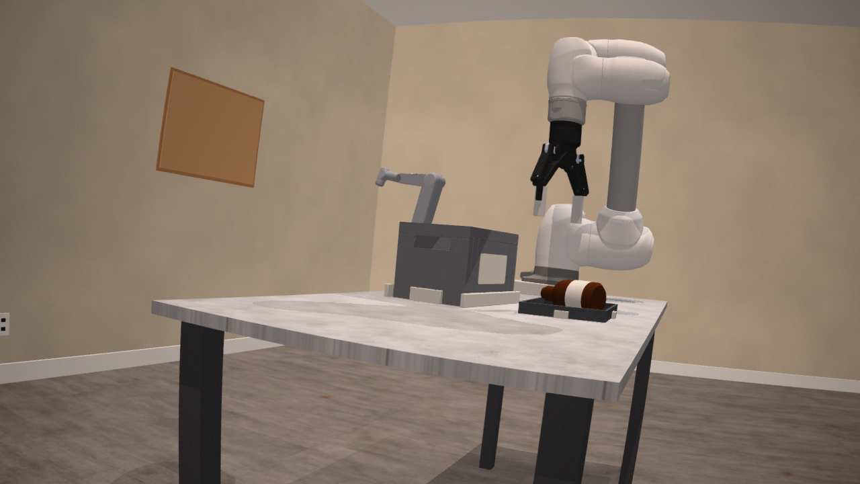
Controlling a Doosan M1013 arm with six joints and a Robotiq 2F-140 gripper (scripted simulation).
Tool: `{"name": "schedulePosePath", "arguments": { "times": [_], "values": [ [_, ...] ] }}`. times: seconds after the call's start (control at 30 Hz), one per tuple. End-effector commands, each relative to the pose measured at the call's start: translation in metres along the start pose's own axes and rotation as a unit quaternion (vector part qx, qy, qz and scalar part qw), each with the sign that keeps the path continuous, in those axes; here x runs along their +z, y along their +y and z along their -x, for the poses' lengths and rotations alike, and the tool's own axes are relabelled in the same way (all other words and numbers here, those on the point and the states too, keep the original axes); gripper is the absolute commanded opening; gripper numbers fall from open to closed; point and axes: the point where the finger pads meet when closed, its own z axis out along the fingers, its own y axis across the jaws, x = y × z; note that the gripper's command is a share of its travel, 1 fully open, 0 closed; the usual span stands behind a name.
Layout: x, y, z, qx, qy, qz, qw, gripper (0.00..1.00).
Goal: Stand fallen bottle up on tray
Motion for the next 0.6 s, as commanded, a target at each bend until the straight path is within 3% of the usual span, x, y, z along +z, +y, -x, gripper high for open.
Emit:
{"name": "schedulePosePath", "arguments": {
  "times": [0.0,0.1,0.13,0.57],
  "values": [
    [0.0020,-0.0077,0.0017,0.018,0.006,-0.006,1.000,1.00],
    [0.0020,-0.0077,0.0017,0.018,0.006,-0.006,1.000,1.00],
    [0.0020,-0.0077,0.0017,0.018,0.006,-0.006,1.000,0.10],
    [0.0020,-0.0077,0.0017,0.018,0.006,-0.006,1.000,0.10]
  ]
}}
